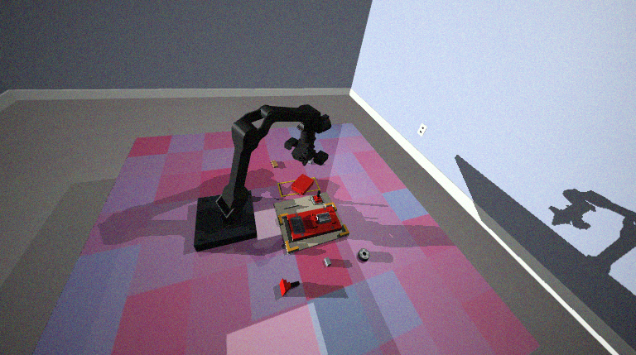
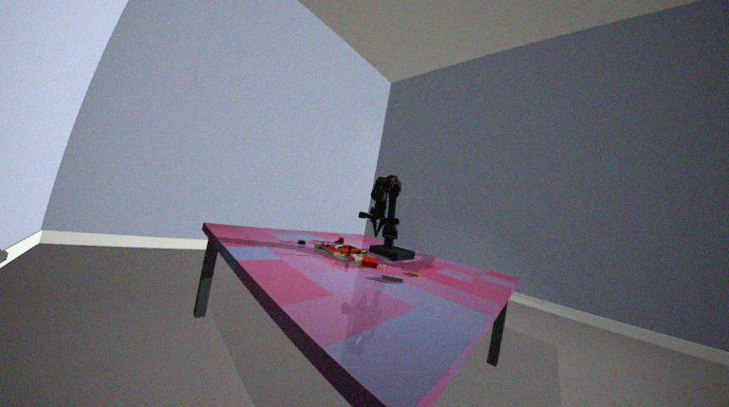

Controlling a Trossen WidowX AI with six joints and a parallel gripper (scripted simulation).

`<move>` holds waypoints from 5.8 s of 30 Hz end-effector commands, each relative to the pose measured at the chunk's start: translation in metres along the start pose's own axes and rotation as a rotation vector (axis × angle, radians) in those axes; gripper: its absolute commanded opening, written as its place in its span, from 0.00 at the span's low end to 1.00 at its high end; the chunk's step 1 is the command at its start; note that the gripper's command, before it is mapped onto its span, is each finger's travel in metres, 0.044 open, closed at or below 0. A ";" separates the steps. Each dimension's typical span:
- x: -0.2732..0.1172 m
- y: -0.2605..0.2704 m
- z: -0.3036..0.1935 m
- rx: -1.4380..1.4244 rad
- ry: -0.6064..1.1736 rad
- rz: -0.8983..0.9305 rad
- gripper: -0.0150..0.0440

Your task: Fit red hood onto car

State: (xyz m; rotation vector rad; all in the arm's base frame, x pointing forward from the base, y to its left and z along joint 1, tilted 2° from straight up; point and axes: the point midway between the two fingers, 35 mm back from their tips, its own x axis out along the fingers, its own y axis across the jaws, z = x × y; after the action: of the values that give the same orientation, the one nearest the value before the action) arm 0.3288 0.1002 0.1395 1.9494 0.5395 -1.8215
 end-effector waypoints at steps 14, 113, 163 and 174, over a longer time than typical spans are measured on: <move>0.014 0.003 0.000 -0.854 -0.003 -0.001 0.74; 0.099 0.006 0.003 -3.149 0.002 -0.028 1.00; 0.121 0.006 0.003 -3.146 -0.001 -0.025 0.91; 0.121 0.006 0.003 -3.146 -0.001 -0.025 0.72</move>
State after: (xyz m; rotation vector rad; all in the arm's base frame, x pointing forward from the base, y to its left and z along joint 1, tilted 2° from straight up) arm 0.3373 0.0932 0.0191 -0.4709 1.4723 0.4326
